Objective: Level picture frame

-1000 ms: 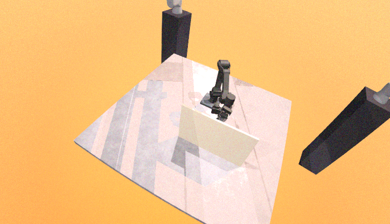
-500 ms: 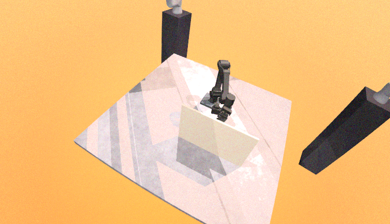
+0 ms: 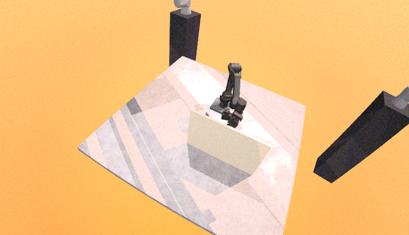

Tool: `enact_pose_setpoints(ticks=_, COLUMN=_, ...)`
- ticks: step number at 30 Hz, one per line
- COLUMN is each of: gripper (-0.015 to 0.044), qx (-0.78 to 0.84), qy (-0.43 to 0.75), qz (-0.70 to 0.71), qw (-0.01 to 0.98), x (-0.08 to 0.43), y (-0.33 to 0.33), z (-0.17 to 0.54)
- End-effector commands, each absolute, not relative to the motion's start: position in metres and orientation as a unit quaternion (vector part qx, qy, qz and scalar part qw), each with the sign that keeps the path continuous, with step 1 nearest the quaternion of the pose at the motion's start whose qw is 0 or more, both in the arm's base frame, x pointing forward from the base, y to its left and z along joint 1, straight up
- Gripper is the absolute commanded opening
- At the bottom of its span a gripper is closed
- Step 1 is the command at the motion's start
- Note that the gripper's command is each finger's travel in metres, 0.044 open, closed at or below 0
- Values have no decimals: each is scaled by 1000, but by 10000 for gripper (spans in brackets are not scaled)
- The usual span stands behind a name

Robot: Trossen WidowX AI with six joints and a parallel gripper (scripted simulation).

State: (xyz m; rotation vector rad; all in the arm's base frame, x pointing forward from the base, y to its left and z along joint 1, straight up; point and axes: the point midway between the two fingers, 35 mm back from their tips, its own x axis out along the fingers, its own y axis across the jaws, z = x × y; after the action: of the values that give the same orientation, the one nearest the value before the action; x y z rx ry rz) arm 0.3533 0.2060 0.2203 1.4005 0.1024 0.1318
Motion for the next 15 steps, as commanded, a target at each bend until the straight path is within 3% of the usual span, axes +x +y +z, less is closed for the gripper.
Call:
enact_pose_setpoints(ticks=1, gripper=0, qx=644, qy=47, qz=61, qw=761, x=353, y=206, z=221)
enact_pose_setpoints(ticks=15, gripper=0, qx=671, qy=50, qz=59, qw=737, x=354, y=204, z=218)
